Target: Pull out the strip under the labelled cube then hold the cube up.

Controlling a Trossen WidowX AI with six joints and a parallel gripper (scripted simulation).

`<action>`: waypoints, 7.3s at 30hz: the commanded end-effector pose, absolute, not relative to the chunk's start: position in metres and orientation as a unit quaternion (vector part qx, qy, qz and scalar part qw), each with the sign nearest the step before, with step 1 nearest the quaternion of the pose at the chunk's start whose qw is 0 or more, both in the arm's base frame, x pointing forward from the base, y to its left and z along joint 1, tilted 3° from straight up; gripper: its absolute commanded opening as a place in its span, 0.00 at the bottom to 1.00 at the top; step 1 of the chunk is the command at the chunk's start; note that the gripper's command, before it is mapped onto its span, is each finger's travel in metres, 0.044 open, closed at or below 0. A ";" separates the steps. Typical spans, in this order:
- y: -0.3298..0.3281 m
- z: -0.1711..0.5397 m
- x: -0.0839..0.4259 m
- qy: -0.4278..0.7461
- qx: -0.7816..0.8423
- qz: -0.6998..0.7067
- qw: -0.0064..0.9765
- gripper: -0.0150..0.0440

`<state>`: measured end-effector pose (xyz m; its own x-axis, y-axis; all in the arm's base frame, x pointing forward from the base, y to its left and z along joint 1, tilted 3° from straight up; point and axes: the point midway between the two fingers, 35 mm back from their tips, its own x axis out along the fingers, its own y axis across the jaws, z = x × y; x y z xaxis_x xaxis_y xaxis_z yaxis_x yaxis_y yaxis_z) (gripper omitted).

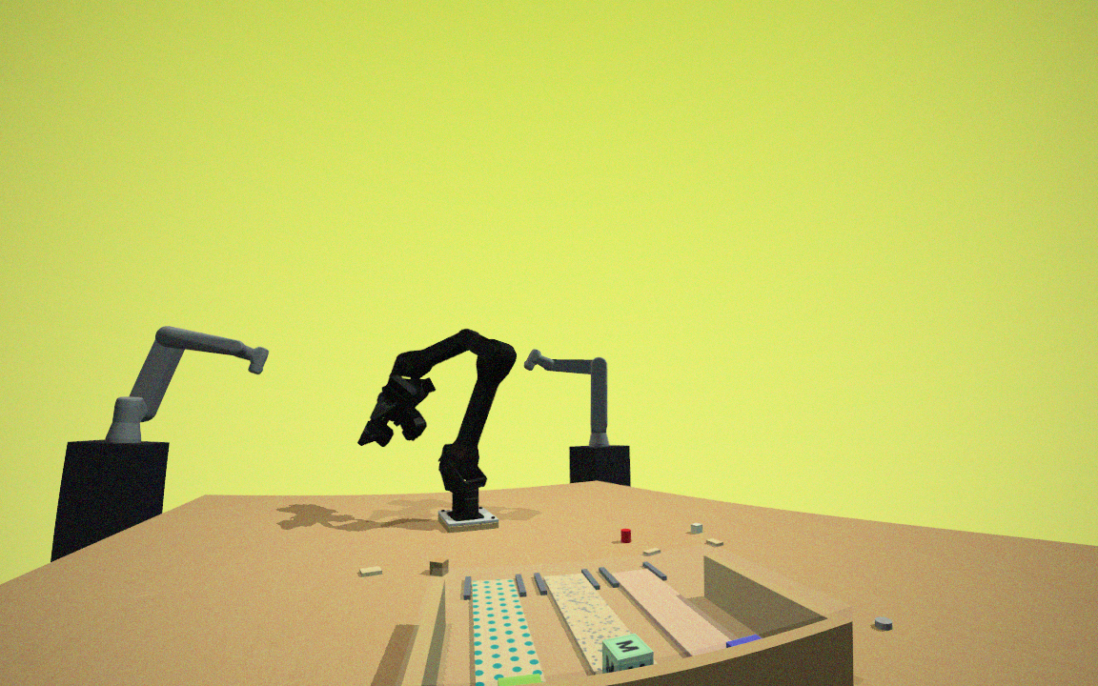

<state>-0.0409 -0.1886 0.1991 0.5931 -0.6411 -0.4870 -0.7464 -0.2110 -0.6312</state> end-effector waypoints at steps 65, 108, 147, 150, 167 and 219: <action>-0.012 0.220 0.301 -0.269 -0.004 0.022 -0.963 0.93; 0.008 0.098 0.381 -0.667 -0.122 0.116 -0.725 0.25; 0.011 0.048 0.382 -0.668 -0.122 0.116 -0.725 0.25; 0.011 0.048 0.382 -0.668 -0.122 0.116 -0.725 0.25; 0.011 0.047 0.382 -0.668 -0.122 0.116 -0.725 0.25; 0.024 0.040 0.351 -0.669 -0.122 0.116 -0.724 0.25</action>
<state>0.3588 0.0212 0.0441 0.0922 -0.0013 -0.9957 0.3291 0.9438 0.0292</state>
